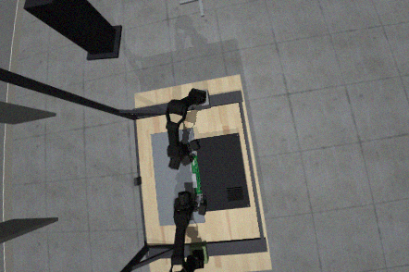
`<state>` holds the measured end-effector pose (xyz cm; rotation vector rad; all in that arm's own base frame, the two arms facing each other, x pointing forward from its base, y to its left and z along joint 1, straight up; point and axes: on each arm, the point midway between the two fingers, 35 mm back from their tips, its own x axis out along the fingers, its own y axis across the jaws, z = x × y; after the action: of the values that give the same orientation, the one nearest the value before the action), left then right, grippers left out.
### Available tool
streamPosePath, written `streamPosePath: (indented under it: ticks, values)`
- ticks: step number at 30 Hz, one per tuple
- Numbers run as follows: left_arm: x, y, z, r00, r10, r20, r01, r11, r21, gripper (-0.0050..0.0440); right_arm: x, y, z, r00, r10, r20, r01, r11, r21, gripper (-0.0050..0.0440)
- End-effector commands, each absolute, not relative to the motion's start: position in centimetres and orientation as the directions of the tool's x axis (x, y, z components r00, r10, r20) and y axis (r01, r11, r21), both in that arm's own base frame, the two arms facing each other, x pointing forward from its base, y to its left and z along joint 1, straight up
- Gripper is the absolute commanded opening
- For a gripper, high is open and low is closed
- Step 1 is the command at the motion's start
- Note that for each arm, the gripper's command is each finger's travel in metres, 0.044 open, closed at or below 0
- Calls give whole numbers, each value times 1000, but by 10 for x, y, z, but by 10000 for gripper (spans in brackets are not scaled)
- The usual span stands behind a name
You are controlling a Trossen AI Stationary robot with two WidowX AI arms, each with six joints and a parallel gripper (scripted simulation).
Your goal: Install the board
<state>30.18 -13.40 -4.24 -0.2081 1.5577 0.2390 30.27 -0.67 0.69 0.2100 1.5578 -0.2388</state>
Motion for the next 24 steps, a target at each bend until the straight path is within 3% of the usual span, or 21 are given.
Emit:
streamPosePath:
  ticks: [1, 9, 24]
  values:
    - [303, -133, -32, 21, 0, -1000, -171, 985, -3, 8, 302, -11, 14, 20, -11, -1000, 175, 985, -8, 8]
    - [302, -129, -34, 16, 3, -1000, -52, 999, 2, 8, 301, -16, 13, 16, -11, -1000, 57, 998, -11, 8]
    - [301, -129, -35, 11, 6, -1000, -50, 999, 5, 8, 301, -16, 13, 15, -12, -1000, 55, 998, -12, 8]
